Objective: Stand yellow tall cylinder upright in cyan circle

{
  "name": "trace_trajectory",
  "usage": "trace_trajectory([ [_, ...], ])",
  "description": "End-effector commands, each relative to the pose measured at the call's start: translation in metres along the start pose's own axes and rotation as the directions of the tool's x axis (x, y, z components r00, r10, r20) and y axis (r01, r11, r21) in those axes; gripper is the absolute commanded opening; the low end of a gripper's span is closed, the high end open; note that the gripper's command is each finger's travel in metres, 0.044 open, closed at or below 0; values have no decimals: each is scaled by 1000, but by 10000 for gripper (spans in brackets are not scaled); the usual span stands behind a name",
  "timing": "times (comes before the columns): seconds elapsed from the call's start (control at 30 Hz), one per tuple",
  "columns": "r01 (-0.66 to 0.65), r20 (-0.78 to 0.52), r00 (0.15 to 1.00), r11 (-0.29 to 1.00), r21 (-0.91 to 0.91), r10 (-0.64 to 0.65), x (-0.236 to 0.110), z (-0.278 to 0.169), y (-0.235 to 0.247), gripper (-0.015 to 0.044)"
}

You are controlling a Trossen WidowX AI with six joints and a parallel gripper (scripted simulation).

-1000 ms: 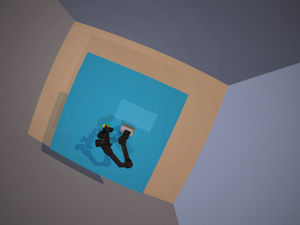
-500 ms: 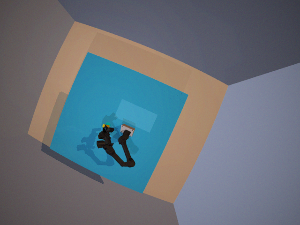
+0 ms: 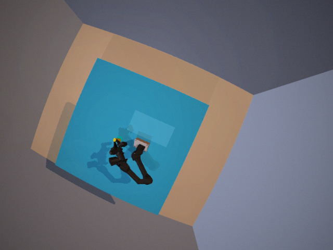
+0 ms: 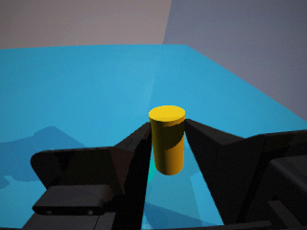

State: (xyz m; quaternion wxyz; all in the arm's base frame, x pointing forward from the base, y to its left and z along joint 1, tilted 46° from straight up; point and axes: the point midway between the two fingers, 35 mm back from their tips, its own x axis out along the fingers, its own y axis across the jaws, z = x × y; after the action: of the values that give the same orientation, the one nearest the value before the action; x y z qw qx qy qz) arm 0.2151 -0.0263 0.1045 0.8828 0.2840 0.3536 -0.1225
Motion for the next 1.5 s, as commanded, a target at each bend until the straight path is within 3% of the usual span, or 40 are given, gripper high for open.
trace_trajectory([
  [0.0, -4, 27, 1000, 1000, 15, 3, 1, -1, -1, 105],
  [1.47, -151, 308, 946, 978, 145, 100, -2, 4, 0, 105],
])
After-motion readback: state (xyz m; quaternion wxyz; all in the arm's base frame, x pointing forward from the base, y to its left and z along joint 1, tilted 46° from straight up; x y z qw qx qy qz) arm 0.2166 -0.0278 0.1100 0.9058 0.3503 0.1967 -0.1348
